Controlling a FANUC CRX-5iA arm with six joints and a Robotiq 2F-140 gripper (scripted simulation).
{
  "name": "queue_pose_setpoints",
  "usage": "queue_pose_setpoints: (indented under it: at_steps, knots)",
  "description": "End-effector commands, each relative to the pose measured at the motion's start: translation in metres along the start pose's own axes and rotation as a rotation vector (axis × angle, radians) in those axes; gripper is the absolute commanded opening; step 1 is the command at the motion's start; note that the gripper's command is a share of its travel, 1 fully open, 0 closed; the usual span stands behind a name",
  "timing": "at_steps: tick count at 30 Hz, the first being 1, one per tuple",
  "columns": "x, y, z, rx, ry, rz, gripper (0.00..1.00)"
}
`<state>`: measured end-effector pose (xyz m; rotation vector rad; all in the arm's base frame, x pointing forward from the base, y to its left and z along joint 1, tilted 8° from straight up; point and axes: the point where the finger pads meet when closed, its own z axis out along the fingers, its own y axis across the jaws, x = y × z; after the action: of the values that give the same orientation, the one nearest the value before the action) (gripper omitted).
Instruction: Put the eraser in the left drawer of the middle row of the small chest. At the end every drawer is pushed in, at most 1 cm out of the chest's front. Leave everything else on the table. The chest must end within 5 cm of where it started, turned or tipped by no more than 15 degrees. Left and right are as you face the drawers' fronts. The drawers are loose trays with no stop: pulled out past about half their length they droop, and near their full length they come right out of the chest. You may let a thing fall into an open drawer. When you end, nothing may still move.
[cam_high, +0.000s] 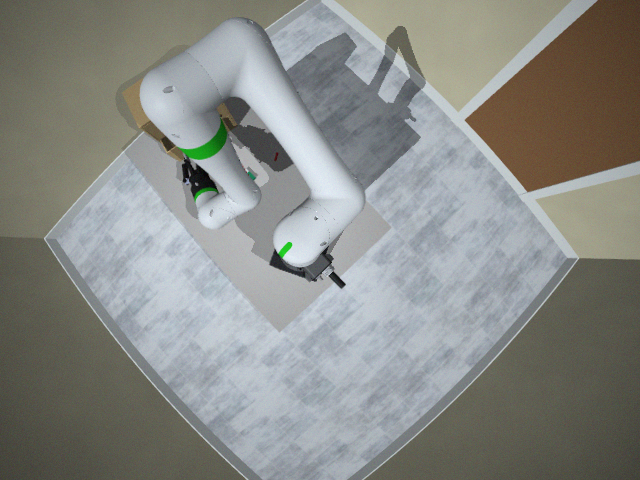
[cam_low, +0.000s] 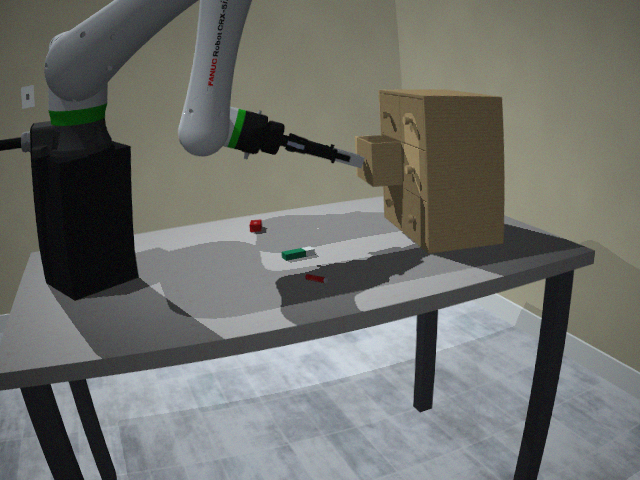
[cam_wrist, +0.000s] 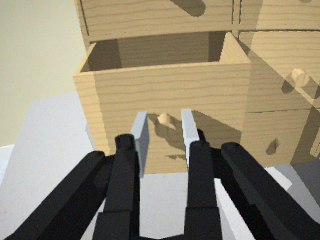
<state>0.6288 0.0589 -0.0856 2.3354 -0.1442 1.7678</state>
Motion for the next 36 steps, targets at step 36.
queue_pose_setpoints:
  at_steps: [36]
  knots:
    - [-0.015,0.0,-0.1,0.0,0.0,0.0,0.2]
